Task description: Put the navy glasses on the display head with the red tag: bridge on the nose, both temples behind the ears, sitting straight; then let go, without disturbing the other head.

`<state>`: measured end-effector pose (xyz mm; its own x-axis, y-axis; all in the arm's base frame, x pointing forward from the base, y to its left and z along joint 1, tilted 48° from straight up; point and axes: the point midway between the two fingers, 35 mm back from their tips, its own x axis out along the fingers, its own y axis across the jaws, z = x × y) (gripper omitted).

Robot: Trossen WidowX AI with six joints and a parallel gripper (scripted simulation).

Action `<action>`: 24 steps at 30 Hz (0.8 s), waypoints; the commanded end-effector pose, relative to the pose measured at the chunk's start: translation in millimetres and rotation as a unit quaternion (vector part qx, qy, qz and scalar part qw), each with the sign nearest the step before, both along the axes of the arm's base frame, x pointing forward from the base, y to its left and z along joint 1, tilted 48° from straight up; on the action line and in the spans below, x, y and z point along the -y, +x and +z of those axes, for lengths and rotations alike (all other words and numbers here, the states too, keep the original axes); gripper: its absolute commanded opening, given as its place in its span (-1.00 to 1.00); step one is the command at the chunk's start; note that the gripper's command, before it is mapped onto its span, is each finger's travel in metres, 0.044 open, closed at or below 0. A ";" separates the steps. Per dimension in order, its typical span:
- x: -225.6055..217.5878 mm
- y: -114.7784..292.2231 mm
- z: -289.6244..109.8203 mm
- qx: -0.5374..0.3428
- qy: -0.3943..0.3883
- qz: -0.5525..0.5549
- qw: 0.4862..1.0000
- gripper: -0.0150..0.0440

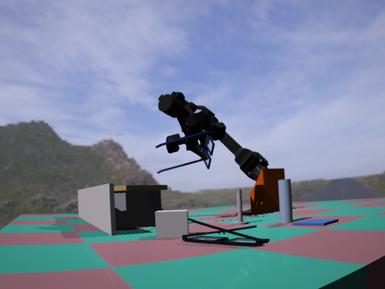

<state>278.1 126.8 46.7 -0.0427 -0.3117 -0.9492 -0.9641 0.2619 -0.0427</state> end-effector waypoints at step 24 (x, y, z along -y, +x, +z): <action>102.2 -3.6 113.7 0.058 0.097 0.238 0.965 -0.49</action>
